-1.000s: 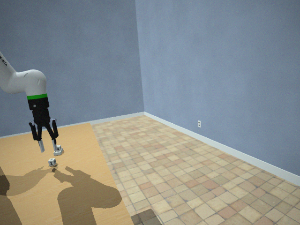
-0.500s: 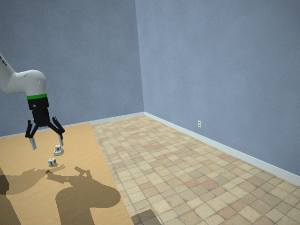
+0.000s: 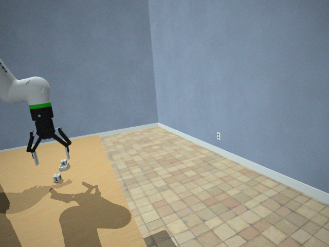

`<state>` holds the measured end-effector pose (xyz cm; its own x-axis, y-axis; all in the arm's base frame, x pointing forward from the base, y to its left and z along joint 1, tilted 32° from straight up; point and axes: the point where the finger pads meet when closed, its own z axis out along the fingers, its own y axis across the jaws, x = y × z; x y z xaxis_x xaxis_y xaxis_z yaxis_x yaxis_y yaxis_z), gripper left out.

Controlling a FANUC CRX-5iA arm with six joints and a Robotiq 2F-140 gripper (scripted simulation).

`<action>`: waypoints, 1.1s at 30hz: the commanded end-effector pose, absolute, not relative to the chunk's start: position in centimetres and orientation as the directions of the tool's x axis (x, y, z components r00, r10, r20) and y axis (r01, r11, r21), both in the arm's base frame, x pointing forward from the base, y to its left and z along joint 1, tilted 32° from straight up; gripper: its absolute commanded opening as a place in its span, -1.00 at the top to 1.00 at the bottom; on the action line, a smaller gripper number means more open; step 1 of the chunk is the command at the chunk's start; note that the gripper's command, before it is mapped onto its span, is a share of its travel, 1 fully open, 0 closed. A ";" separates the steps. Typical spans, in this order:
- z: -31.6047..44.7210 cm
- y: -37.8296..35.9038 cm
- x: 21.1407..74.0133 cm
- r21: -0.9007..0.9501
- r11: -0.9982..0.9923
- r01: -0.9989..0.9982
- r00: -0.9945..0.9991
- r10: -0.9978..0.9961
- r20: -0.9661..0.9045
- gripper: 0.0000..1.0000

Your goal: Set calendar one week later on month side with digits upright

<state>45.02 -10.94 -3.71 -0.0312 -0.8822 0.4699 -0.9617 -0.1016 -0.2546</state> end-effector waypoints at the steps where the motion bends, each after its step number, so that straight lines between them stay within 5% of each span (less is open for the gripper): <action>1: -3.7 -10.9 45.0 -0.196 -0.198 -0.960 0.079 -0.867 0.491 -1.00; 14: -3.6 -10.8 45.0 0.054 -0.578 -0.814 0.515 -0.676 0.526 -1.00; 33: -3.5 -10.7 44.9 0.325 -0.849 -0.416 0.869 -0.266 0.418 -1.00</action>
